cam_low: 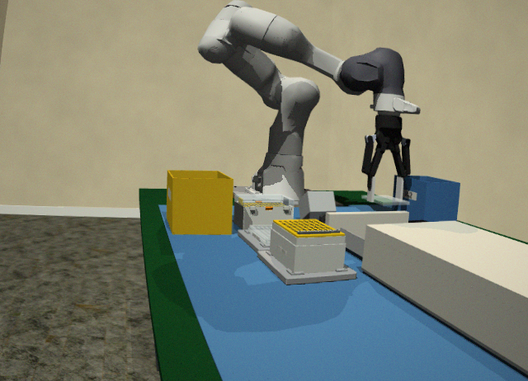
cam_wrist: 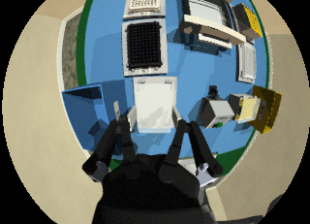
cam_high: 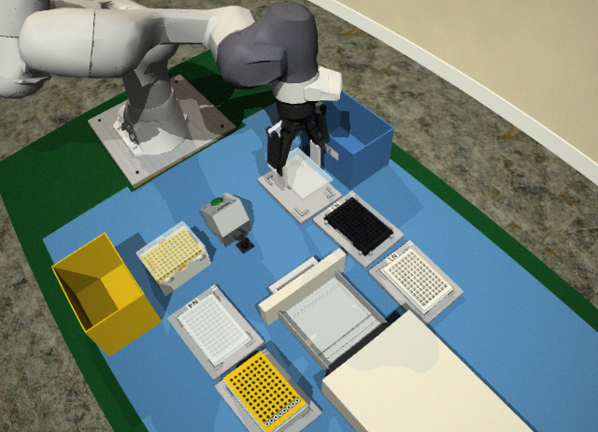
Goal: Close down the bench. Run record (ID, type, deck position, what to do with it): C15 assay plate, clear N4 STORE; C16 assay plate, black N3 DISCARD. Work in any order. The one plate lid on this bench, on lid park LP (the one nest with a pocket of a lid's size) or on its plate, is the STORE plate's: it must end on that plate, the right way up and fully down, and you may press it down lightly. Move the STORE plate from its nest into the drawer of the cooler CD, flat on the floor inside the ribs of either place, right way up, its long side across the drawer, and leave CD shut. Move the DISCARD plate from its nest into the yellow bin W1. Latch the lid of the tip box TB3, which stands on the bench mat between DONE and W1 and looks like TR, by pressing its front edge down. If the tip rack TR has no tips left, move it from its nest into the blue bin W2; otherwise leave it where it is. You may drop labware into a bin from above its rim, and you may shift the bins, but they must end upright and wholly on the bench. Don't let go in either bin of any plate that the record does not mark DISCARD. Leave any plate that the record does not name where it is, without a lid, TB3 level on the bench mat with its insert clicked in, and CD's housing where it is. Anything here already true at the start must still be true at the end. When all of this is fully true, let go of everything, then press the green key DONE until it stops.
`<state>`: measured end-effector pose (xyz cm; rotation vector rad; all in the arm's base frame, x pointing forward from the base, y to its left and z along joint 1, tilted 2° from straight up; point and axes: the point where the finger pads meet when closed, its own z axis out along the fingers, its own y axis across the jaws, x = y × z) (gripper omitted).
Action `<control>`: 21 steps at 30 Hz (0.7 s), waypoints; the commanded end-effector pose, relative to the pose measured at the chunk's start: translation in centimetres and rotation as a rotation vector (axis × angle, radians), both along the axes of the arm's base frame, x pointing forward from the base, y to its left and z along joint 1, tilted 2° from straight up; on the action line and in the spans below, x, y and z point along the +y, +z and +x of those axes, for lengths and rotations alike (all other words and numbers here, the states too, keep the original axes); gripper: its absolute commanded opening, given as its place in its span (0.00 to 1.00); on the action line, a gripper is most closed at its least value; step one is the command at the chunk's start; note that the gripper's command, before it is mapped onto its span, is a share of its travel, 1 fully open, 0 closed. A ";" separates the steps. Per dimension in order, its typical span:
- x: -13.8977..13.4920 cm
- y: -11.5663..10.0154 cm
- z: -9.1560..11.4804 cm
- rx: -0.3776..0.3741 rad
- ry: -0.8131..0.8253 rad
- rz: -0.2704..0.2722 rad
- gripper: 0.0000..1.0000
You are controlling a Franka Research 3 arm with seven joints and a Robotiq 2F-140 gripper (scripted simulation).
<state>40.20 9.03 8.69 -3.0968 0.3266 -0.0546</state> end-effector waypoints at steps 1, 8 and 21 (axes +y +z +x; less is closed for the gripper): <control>-0.2 0.5 -0.2 0.007 0.008 -0.002 0.00; -0.2 1.4 -0.2 0.007 0.008 -0.002 0.00; -0.2 2.9 -0.2 0.007 0.008 -0.002 0.00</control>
